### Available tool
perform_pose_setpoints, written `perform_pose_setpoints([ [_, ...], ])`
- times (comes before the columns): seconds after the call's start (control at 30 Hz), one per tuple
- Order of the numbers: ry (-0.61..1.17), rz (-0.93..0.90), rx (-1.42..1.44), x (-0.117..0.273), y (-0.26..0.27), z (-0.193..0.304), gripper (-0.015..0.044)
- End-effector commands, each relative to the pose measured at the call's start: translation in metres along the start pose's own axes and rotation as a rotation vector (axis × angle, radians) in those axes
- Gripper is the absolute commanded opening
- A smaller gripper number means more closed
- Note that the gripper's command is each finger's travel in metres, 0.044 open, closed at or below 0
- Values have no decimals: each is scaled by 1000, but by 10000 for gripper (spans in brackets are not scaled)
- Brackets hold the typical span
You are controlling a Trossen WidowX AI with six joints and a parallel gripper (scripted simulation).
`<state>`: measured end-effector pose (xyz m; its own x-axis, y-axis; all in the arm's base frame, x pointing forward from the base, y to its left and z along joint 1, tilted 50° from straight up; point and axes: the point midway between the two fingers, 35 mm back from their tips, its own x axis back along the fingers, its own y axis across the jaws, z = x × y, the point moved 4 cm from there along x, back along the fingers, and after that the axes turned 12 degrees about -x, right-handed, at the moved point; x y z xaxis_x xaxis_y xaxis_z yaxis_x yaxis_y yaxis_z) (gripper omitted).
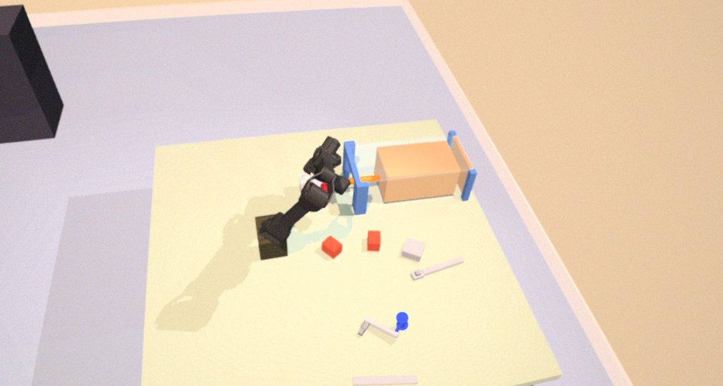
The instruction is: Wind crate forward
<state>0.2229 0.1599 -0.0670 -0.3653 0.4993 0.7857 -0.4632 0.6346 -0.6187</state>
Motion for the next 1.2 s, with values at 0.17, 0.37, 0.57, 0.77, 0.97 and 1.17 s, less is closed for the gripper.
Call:
perform_pose_setpoints([
  [0.17,-1,4,-6,-7,1,-10,0],
  [0.37,-1,4,-6,-10,2,-16,0],
  [0.57,-1,4,-6,-12,4,-21,0],
  [0.77,-2,4,-7,-15,6,-26,0],
  [0.97,-2,4,-7,-17,9,-31,0],
  [1.17,-2,4,-7,-20,11,-36,0],
])
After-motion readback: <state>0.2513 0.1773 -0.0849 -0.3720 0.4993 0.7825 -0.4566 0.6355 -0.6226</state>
